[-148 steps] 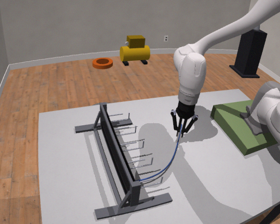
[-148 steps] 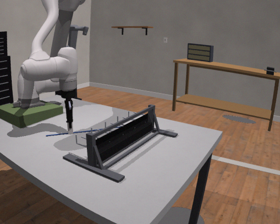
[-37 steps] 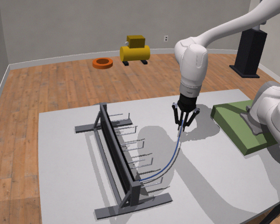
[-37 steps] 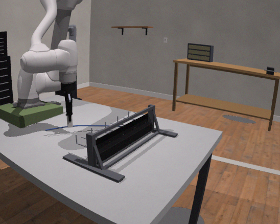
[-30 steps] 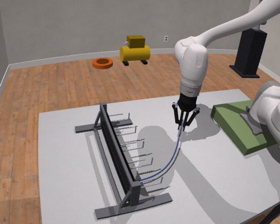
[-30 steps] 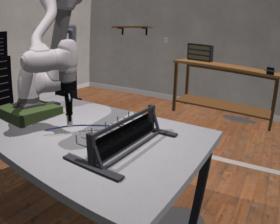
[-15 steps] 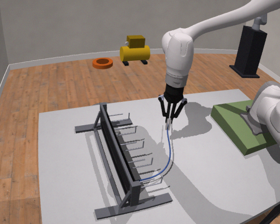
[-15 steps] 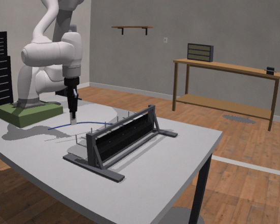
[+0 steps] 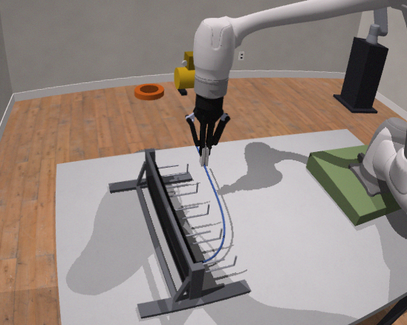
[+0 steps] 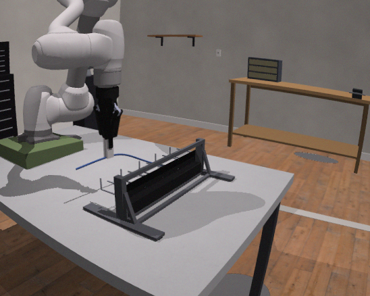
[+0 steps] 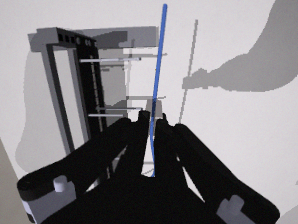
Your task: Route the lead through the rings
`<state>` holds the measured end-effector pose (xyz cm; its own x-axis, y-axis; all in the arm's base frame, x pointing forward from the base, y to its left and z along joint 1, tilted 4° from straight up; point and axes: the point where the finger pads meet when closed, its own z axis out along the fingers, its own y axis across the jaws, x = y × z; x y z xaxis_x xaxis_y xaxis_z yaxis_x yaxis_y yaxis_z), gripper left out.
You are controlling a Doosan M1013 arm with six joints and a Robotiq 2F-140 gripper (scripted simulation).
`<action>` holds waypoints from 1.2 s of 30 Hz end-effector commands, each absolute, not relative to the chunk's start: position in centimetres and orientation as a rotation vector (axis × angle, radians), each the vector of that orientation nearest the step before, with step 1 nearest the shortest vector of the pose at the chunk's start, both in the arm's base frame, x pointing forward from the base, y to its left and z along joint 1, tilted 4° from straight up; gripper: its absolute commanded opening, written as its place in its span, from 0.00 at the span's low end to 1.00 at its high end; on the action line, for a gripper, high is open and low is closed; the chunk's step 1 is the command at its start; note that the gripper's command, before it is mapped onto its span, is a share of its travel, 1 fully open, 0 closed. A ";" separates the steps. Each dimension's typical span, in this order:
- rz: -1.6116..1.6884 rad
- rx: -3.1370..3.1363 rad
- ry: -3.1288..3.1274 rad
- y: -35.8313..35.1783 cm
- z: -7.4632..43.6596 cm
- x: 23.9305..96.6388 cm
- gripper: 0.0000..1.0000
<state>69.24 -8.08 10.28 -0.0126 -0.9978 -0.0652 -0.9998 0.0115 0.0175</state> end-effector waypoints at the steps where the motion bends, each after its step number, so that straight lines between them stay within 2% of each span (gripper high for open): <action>1: 0.087 -2.282 2.103 -9.4 12.1 72.8 0.00; 36: 0.087 -2.307 2.075 -9.8 12.6 73.7 0.00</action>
<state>73.64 -9.75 12.53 0.1048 -0.9922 -0.0671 -0.9943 -0.1057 0.0098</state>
